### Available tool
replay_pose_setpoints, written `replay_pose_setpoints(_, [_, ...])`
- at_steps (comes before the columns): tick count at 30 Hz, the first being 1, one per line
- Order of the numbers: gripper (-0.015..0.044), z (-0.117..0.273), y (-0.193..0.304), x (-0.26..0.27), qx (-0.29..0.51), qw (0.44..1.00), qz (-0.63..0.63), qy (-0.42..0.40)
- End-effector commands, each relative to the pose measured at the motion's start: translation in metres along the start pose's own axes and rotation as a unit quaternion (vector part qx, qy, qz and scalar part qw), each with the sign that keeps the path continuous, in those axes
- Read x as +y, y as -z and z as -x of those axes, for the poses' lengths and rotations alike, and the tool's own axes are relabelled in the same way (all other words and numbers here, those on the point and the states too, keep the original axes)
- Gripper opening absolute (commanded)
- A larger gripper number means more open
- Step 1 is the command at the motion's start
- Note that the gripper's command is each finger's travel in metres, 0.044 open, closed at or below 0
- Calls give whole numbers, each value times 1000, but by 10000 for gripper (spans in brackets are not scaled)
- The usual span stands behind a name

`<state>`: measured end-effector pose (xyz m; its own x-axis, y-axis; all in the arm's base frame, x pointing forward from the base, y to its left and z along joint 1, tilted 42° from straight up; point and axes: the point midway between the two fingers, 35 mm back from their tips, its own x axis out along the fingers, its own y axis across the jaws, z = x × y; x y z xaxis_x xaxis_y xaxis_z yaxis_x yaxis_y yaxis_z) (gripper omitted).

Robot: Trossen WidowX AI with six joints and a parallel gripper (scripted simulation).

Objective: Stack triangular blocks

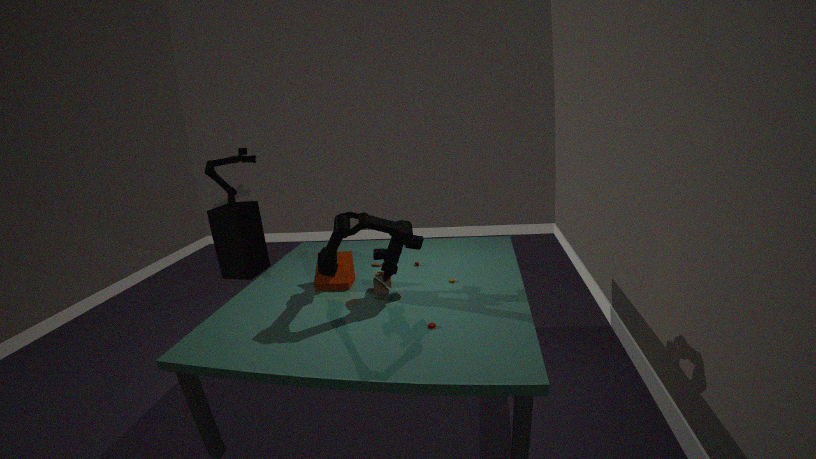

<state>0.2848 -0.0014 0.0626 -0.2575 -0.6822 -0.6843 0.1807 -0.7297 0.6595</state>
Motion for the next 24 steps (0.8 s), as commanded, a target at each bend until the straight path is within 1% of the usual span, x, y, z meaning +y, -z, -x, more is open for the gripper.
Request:
replay_pose_setpoints(1, [0,0,0,0,1,1000,2,3])
replay_pose_setpoints(24, [0,-10,0,0,1,1000,3,4])
